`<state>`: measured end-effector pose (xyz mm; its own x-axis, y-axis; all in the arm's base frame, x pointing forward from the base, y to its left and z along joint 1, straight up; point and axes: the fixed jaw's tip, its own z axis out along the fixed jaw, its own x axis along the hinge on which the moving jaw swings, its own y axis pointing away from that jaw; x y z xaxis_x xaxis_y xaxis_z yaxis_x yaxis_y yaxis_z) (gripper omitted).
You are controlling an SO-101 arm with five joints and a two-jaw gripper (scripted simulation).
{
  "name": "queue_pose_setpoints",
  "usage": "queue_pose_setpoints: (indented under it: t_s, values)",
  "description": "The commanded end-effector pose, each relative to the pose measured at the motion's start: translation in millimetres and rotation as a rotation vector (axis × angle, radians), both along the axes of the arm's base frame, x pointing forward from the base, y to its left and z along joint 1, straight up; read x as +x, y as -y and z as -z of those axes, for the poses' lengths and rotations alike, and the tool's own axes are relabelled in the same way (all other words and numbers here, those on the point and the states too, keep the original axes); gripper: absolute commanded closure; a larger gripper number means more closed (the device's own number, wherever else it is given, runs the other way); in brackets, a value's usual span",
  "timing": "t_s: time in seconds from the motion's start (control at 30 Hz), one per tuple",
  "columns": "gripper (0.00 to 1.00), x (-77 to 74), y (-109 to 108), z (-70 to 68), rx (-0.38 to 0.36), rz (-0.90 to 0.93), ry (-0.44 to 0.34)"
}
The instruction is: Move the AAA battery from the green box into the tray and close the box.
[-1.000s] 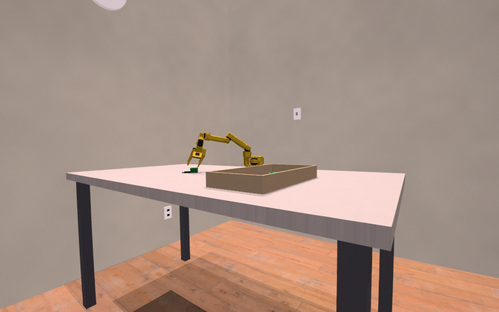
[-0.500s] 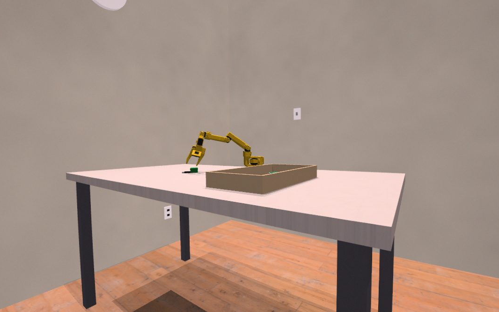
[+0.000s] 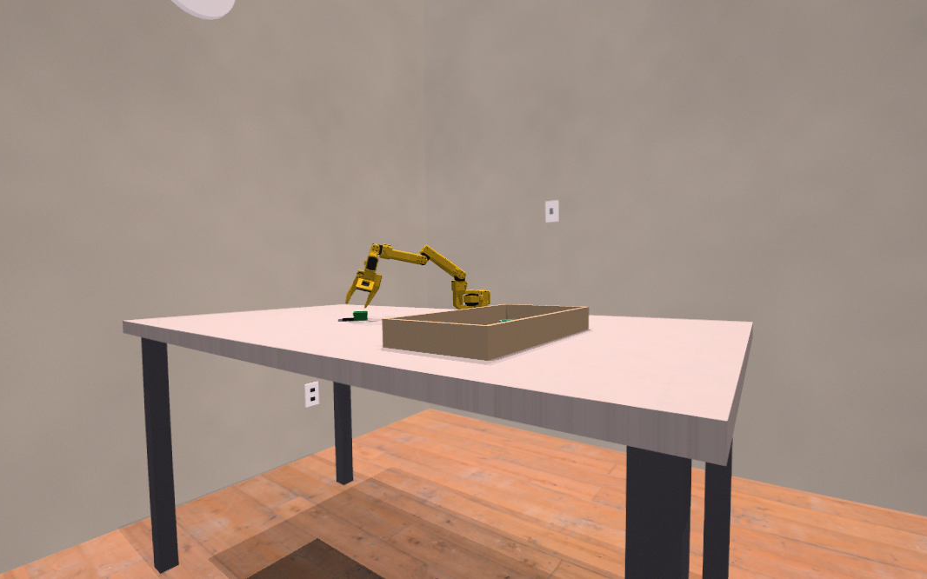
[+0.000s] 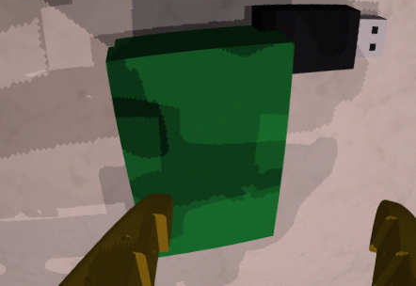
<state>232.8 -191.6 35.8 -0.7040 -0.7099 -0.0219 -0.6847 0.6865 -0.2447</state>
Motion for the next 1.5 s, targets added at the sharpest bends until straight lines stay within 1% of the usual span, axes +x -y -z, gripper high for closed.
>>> queue_pose_setpoints:
  t_s: [0.0, 0.17, 0.4, 0.5, 1.47]
  values:
    - [0.71, 6.8, 6, -22.4, -0.06, 0.006, 0.077]
    - [0.71, 6.0, 5, -23.8, -0.059, 0.006, 0.075]
    - [0.71, -5.2, -4, -41.2, -0.037, 0.006, 0.049]
    - [0.71, -8.5, -7, -45.5, -0.032, 0.006, 0.042]
    - [0.71, -8.8, -7, -45.9, -0.031, 0.006, 0.042]
